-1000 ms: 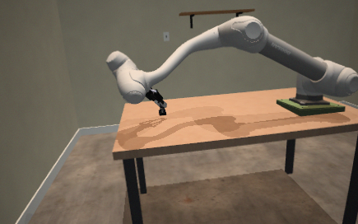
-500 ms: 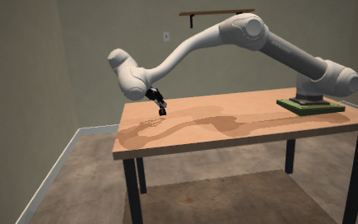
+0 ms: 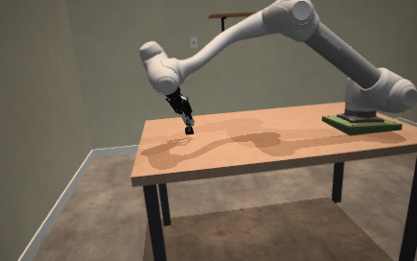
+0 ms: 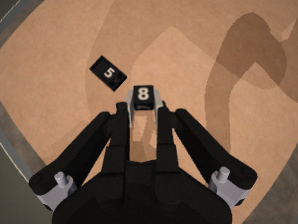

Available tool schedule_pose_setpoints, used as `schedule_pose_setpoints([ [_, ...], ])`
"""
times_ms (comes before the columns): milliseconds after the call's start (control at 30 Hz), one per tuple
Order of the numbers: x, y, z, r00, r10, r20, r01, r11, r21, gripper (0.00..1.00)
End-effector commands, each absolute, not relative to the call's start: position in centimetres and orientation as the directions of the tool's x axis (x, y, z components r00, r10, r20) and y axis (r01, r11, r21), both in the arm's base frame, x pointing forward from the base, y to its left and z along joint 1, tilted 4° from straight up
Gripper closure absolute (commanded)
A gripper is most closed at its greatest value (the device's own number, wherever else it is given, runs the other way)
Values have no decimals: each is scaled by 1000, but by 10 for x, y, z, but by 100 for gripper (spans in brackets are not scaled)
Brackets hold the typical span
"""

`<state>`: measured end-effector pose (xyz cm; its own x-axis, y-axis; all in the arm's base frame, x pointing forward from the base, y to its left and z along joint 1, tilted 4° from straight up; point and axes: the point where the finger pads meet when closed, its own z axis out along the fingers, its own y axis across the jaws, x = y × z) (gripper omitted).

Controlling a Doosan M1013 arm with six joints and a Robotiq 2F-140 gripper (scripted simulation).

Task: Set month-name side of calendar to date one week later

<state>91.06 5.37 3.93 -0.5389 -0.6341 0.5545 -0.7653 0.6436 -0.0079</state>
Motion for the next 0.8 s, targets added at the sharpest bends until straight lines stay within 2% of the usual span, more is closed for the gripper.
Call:
schedule_pose_setpoints([
  [0,911,53,39,-552,-656,515,-767,641,-6,76],
  [233,909,52,41,-608,-719,336,-765,644,-8,76],
  [533,906,49,42,-614,-731,298,-767,642,-5,76],
  [767,904,47,43,-640,-762,98,-766,642,-6,76],
])
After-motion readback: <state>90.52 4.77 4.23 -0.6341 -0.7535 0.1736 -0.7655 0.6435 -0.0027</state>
